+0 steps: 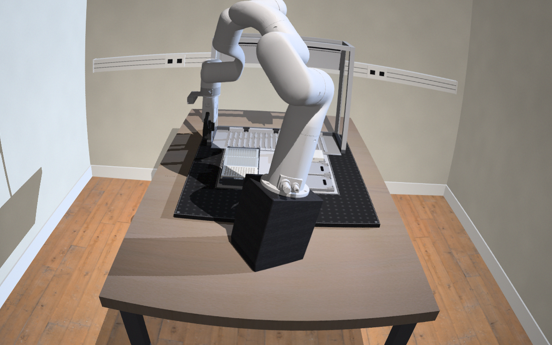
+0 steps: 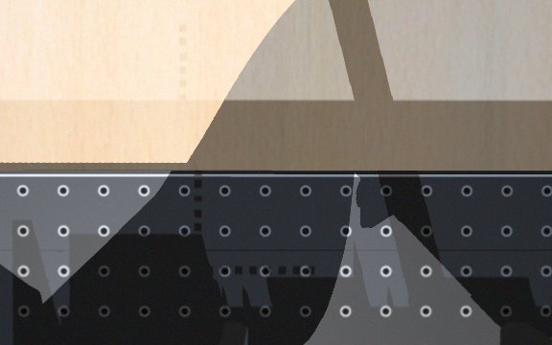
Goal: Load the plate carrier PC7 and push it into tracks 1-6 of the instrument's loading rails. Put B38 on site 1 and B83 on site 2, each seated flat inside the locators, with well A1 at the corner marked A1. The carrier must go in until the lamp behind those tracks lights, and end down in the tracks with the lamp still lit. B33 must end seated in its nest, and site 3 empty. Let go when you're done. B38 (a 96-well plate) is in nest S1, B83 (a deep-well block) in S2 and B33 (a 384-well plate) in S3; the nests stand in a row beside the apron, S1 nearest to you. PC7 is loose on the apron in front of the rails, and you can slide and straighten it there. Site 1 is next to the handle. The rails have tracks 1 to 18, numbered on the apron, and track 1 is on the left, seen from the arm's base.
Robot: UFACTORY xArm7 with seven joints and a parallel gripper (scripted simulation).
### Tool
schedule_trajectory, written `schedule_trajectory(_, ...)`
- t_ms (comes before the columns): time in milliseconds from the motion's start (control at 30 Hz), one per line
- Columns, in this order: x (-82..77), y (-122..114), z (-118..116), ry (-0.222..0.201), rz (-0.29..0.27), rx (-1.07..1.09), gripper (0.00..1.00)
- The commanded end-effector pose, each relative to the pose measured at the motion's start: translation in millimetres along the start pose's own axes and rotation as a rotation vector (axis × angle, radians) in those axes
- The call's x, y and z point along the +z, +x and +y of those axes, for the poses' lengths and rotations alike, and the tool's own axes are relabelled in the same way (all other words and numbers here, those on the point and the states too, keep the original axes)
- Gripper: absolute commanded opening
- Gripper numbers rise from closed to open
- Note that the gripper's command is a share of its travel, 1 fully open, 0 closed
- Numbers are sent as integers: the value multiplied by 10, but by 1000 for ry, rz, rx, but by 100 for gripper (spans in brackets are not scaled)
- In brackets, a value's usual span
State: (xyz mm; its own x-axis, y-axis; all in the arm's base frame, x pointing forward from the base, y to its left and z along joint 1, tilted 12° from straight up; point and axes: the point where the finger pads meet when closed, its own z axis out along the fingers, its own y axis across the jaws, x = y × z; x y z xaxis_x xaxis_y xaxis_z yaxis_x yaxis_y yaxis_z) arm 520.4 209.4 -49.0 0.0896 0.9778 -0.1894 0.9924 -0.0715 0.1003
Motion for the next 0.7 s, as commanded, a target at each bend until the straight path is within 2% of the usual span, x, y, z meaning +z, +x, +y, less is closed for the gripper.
schedule_trajectory(0, -21, 10, 14, -4, 3, 0, 100)
schedule_trajectory(33, -21, 10, 14, -4, 3, 0, 100)
schedule_trajectory(67, -20, -17, -27, -4, 3, 33, 82)
schedule_trajectory(667, -15, -455, -699, -2, 3, 567, 82)
